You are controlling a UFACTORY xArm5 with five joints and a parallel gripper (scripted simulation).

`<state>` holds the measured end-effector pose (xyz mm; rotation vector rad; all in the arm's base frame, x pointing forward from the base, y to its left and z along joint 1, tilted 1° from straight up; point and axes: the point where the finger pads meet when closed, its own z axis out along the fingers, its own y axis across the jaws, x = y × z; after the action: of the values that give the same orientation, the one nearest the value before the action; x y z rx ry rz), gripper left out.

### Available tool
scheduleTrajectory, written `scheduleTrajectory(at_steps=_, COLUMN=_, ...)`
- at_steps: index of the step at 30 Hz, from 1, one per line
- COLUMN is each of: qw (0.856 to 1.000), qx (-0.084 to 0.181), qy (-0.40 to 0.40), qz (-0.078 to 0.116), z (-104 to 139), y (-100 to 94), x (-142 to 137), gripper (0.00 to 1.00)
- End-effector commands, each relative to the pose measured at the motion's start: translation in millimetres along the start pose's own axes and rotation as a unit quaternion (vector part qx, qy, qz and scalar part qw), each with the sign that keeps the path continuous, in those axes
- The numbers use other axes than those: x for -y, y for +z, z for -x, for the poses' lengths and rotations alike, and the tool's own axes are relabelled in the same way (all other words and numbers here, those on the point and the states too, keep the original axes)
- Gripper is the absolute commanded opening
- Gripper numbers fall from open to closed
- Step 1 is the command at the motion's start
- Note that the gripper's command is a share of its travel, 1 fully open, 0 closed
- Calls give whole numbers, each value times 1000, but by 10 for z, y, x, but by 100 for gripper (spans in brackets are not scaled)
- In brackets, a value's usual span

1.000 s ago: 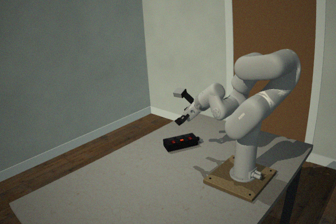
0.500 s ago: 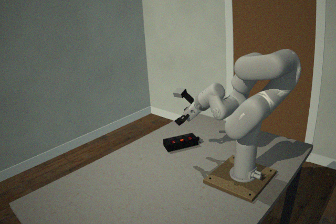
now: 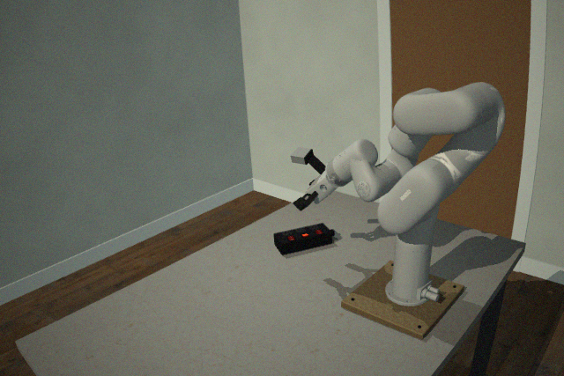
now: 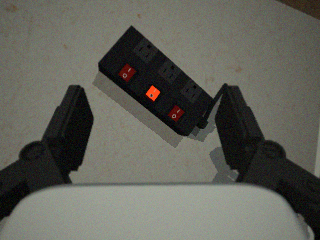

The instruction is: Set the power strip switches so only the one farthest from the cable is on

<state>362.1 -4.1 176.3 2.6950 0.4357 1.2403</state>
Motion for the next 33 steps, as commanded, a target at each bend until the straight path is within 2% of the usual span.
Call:
scheduleTrajectory(at_steps=1, qw=1000, qx=3, qy=1, qz=0, z=-20, y=13, x=-12, gripper=100)
scheduleTrajectory(at_steps=4, qw=1000, qx=29, qy=8, qz=-6, z=-52, y=98, x=-56, gripper=100)
scheduleTrajectory(at_steps=7, qw=996, qx=82, qy=22, qz=-17, z=-104, y=261, x=-146, gripper=100)
scheduleTrajectory(at_steps=8, qw=996, qx=82, qy=22, qz=-17, z=-104, y=261, x=-146, gripper=100)
scheduleTrajectory(at_steps=9, qw=994, qx=106, qy=29, qz=-22, z=-122, y=326, x=-185, gripper=100)
scheduleTrajectory(at_steps=12, qw=994, qx=106, qy=29, qz=-22, z=-122, y=326, x=-185, gripper=100)
scheduleTrajectory(at_steps=14, qw=986, qx=158, qy=44, qz=-33, z=-153, y=458, x=-273, gripper=100)
scheduleTrajectory(at_steps=16, qw=986, qx=158, qy=44, qz=-33, z=-153, y=458, x=-273, gripper=100)
scheduleTrajectory(at_steps=17, qw=980, qx=186, qy=52, qz=-39, z=-164, y=520, x=-320, gripper=100)
scheduleTrajectory(at_steps=19, qw=980, qx=186, qy=52, qz=-39, z=-164, y=520, x=-320, gripper=100)
scheduleTrajectory(at_steps=20, qw=974, qx=214, qy=60, qz=-44, z=-172, y=577, x=-368, gripper=100)
scheduleTrajectory(at_steps=21, qw=974, qx=214, qy=60, qz=-44, z=-172, y=577, x=-368, gripper=100)
scheduleTrajectory(at_steps=22, qw=966, qx=242, qy=69, qz=-50, z=-177, y=626, x=-415, gripper=100)
scheduleTrajectory(at_steps=24, qw=966, qx=242, qy=69, qz=-50, z=-177, y=626, x=-415, gripper=100)
scheduleTrajectory(at_steps=25, qw=958, qx=270, qy=77, qz=-55, z=-179, y=669, x=-461, gripper=100)
scheduleTrajectory(at_steps=29, qw=958, qx=270, qy=77, qz=-55, z=-179, y=669, x=-461, gripper=100)
scheduleTrajectory(at_steps=31, qw=941, qx=320, qy=93, qz=-65, z=-177, y=730, x=-545, gripper=100)
scheduleTrajectory(at_steps=33, qw=941, qx=320, qy=93, qz=-65, z=-177, y=730, x=-545, gripper=100)
